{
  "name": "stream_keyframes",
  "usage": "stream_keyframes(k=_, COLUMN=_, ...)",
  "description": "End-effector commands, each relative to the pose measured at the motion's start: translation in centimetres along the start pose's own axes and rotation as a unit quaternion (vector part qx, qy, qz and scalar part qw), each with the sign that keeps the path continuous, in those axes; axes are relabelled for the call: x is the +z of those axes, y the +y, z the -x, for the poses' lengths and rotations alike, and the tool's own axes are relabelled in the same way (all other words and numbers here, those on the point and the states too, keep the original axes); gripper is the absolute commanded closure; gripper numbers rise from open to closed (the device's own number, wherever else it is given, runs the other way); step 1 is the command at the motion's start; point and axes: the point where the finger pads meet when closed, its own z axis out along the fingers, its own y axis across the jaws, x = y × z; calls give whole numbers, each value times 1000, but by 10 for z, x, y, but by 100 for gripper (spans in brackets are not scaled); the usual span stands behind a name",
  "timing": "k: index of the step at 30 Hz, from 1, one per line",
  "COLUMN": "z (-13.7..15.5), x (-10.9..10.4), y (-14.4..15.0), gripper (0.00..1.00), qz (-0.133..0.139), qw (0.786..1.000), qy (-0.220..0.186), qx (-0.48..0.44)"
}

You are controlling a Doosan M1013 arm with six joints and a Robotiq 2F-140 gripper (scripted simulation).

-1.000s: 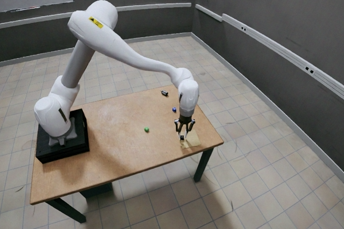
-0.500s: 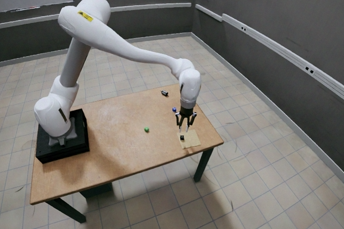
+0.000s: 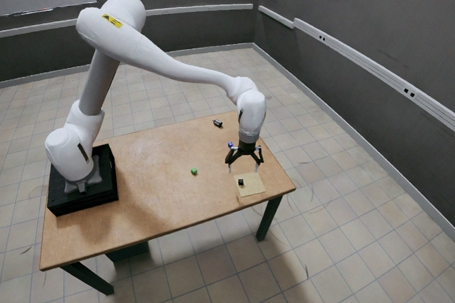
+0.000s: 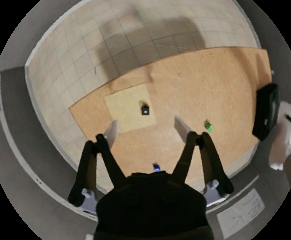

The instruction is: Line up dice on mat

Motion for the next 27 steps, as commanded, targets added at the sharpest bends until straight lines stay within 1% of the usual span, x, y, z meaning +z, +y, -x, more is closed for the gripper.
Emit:
stream_keyframes(k=1, z=0, x=-1, y=-1, gripper=0, qz=-1, qw=1000, qy=0, qx=0)
stream_keyframes(k=12, z=0, x=-1, y=0, gripper=0, qz=-1, qw=1000, qy=0, qx=3)
stream_keyframes(k=17, z=5, x=-1, y=9, gripper=0, qz=-1, qw=999, qy=0, qx=50)
stream_keyframes(k=19, z=5, x=-1, y=9, gripper=0, qz=-1, qw=999, qy=0, qx=50)
stream_keyframes(k=23, z=14, x=-1, y=27, gripper=0, qz=-1, qw=990, qy=0, qx=142)
stream_keyframes(k=26, z=17, x=-1, y=33, gripper=0, qz=-1, qw=985, qy=0, qx=173)
stream_keyframes(k=27, z=20, x=-1, y=40, gripper=0, qz=-1, qw=979, qy=0, qx=206)
